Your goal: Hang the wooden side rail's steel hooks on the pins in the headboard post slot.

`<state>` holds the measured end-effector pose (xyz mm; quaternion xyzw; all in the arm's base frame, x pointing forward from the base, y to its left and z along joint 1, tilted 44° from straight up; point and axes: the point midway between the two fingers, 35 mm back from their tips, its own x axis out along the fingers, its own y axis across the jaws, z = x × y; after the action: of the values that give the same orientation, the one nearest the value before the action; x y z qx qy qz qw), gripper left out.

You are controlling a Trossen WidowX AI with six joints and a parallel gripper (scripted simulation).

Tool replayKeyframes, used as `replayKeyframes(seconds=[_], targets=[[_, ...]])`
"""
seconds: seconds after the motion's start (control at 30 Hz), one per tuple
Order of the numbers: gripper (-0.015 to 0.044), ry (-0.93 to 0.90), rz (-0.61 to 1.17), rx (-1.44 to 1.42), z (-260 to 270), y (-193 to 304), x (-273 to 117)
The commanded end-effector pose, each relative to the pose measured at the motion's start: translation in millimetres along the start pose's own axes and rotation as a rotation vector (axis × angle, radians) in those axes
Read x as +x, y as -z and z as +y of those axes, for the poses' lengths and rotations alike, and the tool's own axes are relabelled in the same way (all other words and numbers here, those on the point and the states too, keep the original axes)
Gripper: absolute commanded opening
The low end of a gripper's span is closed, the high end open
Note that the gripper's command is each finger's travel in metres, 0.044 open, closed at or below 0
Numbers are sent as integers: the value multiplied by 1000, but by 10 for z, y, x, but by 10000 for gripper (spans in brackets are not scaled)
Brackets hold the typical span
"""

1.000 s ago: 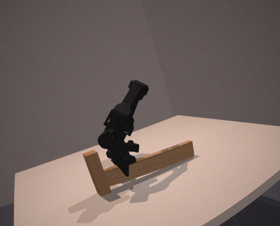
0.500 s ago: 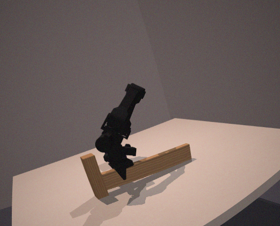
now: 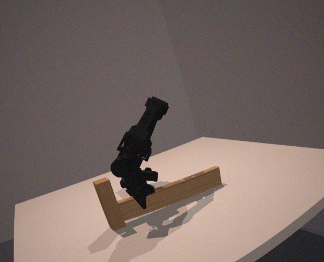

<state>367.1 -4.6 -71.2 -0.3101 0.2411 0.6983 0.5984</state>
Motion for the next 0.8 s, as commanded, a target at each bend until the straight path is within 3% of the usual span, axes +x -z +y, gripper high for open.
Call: replayKeyframes(seconds=[0.0, 0.77], targets=[[0, 9, 6, 4, -2, 30, -21], [0, 9, 6, 4, -3, 30, 17]])
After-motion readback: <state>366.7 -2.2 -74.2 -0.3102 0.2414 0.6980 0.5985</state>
